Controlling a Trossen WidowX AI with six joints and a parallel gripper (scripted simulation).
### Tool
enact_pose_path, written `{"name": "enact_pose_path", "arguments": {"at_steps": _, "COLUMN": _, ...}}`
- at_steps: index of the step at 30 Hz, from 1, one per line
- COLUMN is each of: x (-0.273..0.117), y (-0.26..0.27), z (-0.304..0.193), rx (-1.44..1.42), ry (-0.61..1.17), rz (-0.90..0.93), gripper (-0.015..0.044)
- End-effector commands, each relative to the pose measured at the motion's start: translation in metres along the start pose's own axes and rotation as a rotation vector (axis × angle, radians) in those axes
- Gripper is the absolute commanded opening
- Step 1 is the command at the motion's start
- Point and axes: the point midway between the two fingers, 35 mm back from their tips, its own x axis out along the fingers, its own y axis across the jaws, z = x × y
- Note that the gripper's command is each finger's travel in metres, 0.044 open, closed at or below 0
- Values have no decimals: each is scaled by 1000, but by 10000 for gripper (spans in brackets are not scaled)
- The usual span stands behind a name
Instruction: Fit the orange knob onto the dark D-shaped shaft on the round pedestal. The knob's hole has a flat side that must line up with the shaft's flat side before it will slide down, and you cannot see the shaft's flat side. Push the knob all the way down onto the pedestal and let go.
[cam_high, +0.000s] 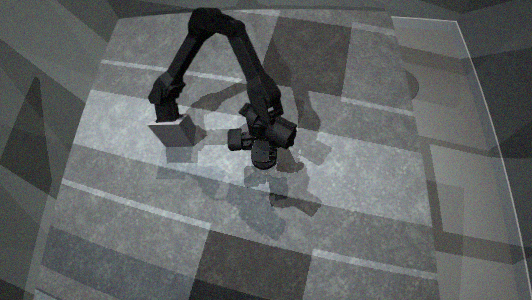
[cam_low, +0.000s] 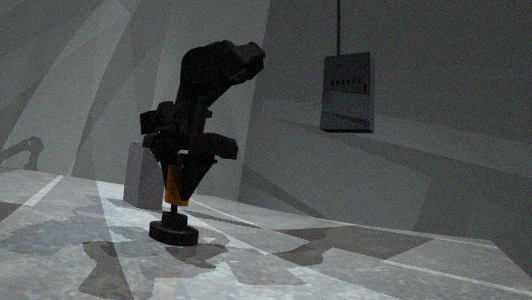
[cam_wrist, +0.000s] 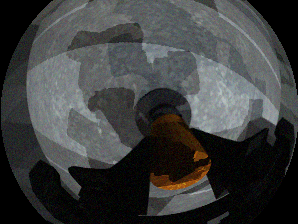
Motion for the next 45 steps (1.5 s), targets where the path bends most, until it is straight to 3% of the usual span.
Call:
{"name": "enact_pose_path", "arguments": {"at_steps": 1, "x": 1, "y": 0, "z": 0, "rx": 4, "ry": 0, "rz": 1, "gripper": 0}}
{"name": "enact_pose_path", "arguments": {"at_steps": 17, "x": -4, "y": 1, "z": 0, "rx": 13, "ry": 0, "rz": 1, "gripper": 0}}
{"name": "enact_pose_path", "arguments": {"at_steps": 24, "x": -3, "y": 3, "z": 1, "rx": 214, "ry": 0, "rz": 1, "gripper": 0}}
{"name": "enact_pose_path", "arguments": {"at_steps": 45, "x": -4, "y": 2, "z": 0, "rx": 214, "ry": 0, "rz": 1, "gripper": 0}}
